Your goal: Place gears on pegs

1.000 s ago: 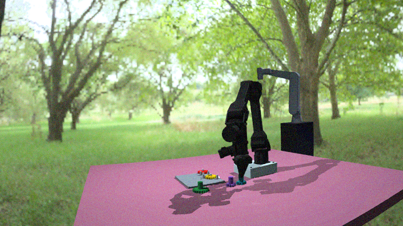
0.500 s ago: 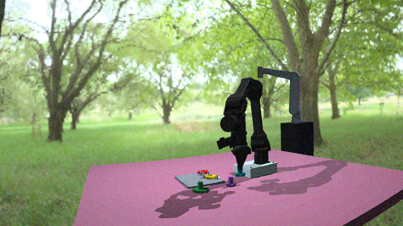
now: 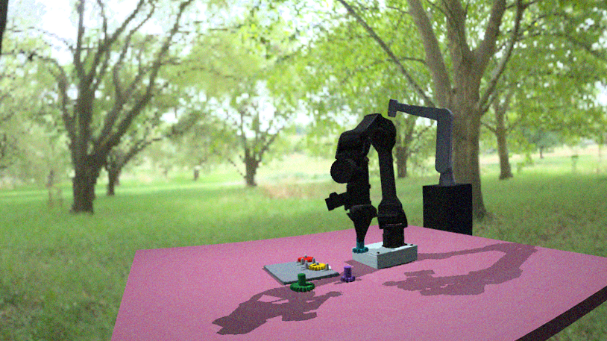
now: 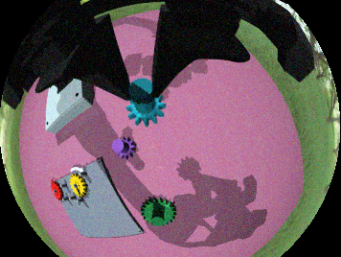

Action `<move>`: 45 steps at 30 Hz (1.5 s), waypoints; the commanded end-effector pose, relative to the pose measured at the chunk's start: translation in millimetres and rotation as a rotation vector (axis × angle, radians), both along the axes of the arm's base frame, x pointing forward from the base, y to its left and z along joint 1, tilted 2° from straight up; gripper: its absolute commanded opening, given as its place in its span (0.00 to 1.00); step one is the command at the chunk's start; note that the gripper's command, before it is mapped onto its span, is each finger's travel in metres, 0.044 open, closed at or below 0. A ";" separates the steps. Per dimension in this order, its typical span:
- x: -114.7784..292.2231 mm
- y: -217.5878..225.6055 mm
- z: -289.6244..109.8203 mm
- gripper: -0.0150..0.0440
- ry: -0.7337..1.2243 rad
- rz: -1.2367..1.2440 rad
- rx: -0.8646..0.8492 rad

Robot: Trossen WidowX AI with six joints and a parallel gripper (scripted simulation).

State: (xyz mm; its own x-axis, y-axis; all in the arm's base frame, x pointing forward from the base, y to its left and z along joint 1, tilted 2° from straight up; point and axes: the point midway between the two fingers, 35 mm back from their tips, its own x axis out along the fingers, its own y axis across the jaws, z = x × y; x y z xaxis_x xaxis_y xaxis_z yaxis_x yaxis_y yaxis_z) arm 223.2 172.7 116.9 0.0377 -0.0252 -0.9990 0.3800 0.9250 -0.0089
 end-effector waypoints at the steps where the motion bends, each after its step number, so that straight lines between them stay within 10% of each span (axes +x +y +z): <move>1: 0.4 -1.2 15.2 0.25 -0.012 0.004 0.005; 45: 28.1 -47.0 36.4 0.25 -0.014 0.001 0.010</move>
State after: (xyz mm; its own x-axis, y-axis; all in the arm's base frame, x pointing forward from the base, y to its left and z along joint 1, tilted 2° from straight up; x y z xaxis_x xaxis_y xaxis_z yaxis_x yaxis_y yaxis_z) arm 247.7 132.5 158.0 0.0606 -0.0148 -0.9980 0.3820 0.9241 0.0095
